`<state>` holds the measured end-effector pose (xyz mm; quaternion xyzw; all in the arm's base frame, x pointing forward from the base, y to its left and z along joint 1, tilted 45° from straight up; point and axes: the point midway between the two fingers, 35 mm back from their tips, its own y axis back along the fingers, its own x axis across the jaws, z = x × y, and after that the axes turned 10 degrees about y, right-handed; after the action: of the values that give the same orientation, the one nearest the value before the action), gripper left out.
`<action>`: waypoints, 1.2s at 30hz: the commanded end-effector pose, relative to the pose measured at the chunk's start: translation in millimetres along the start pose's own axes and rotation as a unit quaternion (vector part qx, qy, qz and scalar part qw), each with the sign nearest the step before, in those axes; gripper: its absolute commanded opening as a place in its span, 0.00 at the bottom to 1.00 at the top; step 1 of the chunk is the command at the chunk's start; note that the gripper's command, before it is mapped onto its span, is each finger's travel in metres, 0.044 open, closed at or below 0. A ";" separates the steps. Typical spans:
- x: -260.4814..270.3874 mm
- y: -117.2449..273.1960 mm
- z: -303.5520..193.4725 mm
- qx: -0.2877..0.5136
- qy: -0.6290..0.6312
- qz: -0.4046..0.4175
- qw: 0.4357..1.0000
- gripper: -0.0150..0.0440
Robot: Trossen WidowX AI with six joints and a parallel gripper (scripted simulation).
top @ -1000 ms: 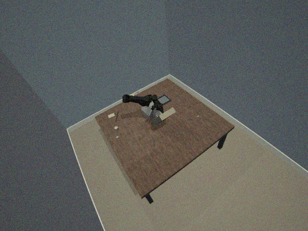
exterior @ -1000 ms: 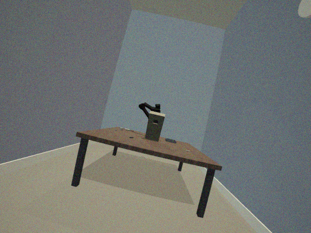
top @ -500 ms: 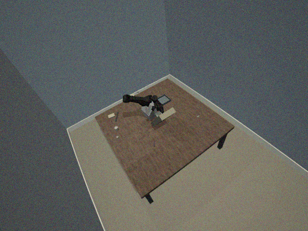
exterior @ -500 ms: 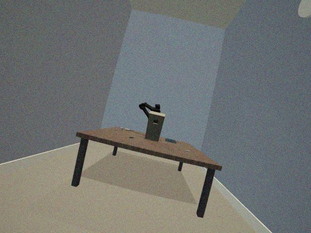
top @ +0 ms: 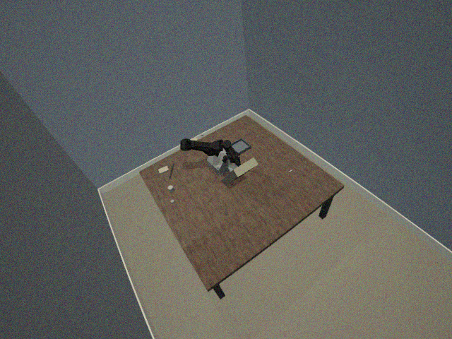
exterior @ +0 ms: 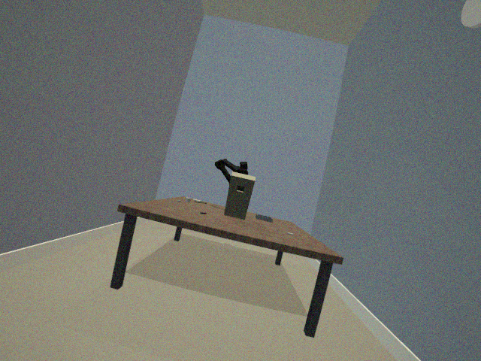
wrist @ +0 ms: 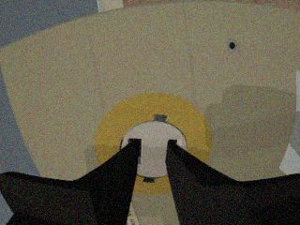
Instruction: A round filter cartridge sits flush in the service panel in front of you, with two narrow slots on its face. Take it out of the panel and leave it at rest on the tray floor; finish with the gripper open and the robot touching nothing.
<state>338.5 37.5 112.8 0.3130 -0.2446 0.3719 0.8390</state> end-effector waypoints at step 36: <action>-1.0 -7.1 0.8 0.003 0.250 -0.002 0.968 0.25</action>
<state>338.6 37.0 111.4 0.2366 -0.0833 0.4244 0.8701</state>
